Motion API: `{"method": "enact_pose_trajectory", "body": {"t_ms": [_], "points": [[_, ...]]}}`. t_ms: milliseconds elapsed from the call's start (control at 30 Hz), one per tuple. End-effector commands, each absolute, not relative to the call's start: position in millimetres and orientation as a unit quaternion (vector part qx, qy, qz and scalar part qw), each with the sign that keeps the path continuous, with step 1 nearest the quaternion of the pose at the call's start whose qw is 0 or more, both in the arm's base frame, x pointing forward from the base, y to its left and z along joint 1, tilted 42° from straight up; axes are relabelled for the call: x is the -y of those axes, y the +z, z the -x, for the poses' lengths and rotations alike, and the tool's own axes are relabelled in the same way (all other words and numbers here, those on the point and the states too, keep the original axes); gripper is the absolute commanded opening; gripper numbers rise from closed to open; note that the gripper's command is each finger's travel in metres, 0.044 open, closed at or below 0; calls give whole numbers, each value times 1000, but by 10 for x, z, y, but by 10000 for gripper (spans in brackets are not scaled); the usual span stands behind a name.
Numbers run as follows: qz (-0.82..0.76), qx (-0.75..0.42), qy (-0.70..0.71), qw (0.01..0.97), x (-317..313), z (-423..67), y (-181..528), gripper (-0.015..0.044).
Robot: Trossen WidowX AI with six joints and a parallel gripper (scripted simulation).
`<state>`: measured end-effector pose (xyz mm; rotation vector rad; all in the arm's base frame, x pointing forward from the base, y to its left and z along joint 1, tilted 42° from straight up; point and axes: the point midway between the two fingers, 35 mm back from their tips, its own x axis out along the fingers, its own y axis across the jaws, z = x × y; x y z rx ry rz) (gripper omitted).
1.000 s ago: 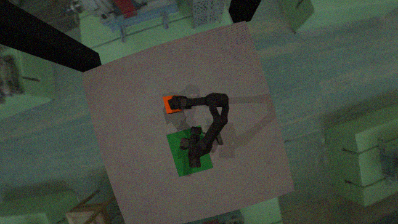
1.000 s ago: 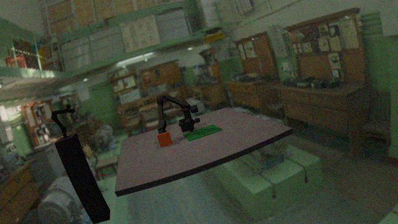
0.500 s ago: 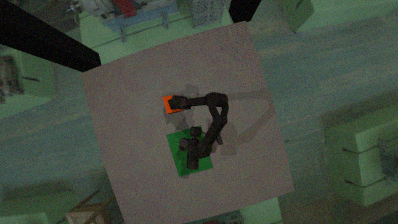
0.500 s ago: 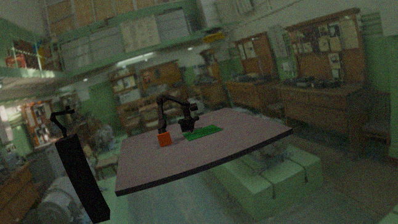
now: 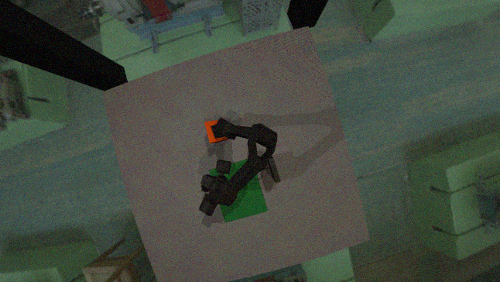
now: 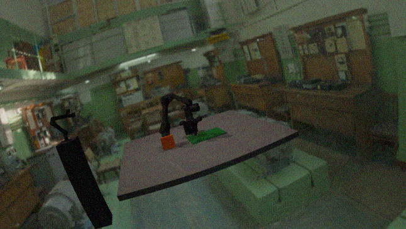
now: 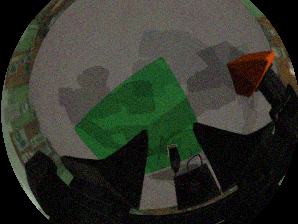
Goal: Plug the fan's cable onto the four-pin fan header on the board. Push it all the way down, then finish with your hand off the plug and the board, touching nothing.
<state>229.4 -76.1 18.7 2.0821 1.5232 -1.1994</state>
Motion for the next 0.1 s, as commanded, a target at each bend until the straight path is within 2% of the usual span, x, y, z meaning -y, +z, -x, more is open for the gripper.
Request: {"method": "enact_pose_trajectory", "body": {"t_ms": [0, 67], "points": [[-720, -539, -414, 143, 840, -2127, 30, 260], [-720, -539, -414, 143, 840, -2127, 30, 260]]}}
